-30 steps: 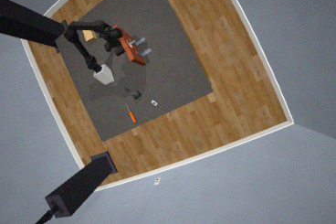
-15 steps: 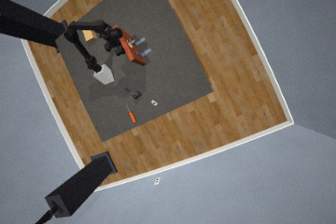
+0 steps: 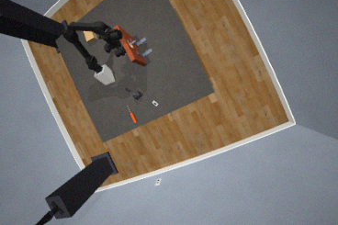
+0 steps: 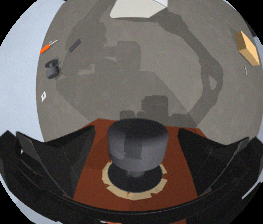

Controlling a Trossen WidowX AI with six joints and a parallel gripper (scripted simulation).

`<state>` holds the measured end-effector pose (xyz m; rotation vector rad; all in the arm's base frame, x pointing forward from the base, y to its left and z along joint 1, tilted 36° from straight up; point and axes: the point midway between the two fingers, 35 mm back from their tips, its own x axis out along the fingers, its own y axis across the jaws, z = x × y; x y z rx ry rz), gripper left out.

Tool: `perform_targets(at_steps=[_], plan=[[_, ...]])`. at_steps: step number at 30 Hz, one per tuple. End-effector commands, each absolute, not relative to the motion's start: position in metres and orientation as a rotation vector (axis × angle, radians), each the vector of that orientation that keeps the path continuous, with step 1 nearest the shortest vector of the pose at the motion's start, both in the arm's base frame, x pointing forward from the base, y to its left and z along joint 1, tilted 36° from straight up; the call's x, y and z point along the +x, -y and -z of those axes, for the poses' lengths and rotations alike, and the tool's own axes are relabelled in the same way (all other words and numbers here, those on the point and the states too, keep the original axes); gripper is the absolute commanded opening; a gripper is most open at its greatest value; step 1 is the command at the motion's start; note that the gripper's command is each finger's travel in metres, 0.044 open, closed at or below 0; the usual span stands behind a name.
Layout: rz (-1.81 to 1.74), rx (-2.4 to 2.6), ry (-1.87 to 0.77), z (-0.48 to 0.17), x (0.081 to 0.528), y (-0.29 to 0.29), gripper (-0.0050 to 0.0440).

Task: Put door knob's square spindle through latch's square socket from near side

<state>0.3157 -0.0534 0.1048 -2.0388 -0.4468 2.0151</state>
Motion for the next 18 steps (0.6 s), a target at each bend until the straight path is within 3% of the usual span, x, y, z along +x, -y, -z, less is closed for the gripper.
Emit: perform_targets(at_steps=[1, 18], plan=[[-2.012, -2.047, 0.447, -0.105, 0.299, 0.054, 0.0440], [-2.012, -2.047, 0.447, -0.099, 0.243, 0.056, 0.0440]])
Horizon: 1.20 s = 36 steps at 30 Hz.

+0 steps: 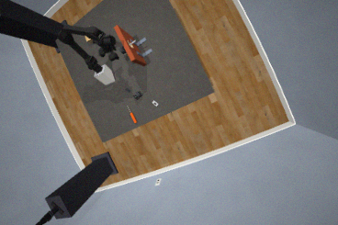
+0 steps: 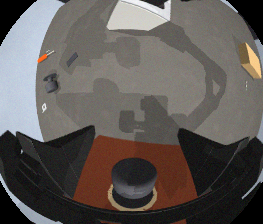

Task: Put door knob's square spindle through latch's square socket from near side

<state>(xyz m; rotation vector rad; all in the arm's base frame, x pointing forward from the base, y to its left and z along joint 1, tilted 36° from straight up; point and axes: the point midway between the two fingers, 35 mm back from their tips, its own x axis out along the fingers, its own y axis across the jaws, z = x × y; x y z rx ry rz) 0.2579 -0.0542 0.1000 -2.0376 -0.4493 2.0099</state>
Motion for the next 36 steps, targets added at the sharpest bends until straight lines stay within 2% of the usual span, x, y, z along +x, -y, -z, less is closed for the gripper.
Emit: perform_targets(at_steps=[1, 10, 36], plan=[[-2.012, -2.047, 0.447, -0.099, 0.242, 0.056, 0.0440], [-2.012, -2.047, 0.447, -0.098, 0.230, 0.056, 0.0440], [-2.019, -2.016, 0.449, -0.160, 0.222, 0.104, 0.0440]])
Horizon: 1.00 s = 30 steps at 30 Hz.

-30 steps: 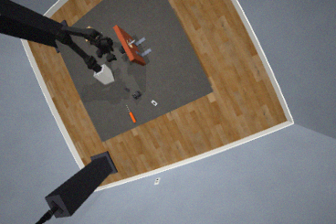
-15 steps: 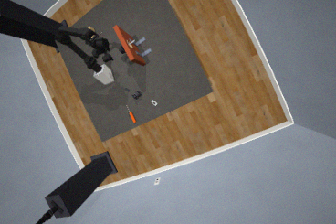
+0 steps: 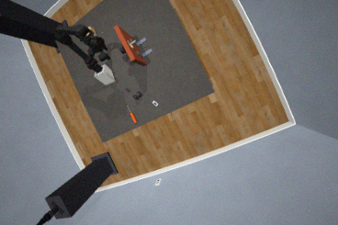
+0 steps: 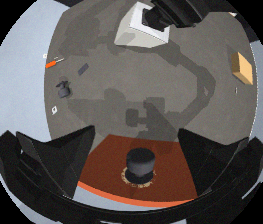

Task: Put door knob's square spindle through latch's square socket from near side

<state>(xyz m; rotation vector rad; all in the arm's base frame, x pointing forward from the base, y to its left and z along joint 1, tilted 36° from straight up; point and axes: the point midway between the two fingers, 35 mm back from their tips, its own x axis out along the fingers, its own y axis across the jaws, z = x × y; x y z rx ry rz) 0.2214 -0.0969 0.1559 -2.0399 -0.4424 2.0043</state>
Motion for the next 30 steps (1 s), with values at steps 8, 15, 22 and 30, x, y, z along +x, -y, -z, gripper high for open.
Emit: perform_targets(at_steps=[8, 15, 22, 30], plan=[[-1.985, -2.090, 0.399, -0.173, 0.219, 0.112, 0.0440], [-1.972, -2.099, 0.385, -0.174, 0.219, 0.113, 0.0440], [-1.972, -2.099, 0.385, -0.174, 0.219, 0.113, 0.0440], [-1.972, -2.099, 0.385, -0.174, 0.219, 0.113, 0.0440]])
